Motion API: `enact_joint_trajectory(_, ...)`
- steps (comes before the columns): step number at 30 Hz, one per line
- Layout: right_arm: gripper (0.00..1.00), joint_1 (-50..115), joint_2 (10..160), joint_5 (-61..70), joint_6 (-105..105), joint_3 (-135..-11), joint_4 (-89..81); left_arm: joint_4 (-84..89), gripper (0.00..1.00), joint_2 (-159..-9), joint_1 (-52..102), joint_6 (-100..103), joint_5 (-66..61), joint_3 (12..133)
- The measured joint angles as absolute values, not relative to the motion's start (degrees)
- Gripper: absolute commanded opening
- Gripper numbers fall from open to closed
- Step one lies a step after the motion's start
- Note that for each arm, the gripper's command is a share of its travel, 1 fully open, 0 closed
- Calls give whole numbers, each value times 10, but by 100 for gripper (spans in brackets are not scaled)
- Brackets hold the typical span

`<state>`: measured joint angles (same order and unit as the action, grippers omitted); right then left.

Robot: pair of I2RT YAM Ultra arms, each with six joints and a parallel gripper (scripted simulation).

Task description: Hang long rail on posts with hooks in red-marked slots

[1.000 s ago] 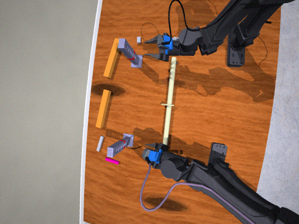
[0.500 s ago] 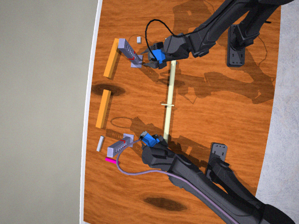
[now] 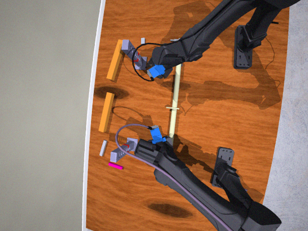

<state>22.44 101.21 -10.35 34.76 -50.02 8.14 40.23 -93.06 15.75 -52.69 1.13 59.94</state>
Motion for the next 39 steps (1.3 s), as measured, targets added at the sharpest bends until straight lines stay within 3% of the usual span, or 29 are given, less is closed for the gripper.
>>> enact_joint_trajectory(20,48,233,1072,-2,521,-709,-362,646,48,-1052,165,-686,-26,727)
enact_joint_trajectory(30,48,237,1119,32,608,-829,-576,677,48,-1069,162,-705,-28,737)
enact_joint_trajectory(39,48,235,1180,38,643,-848,-671,680,48,-1069,162,-708,-29,737)
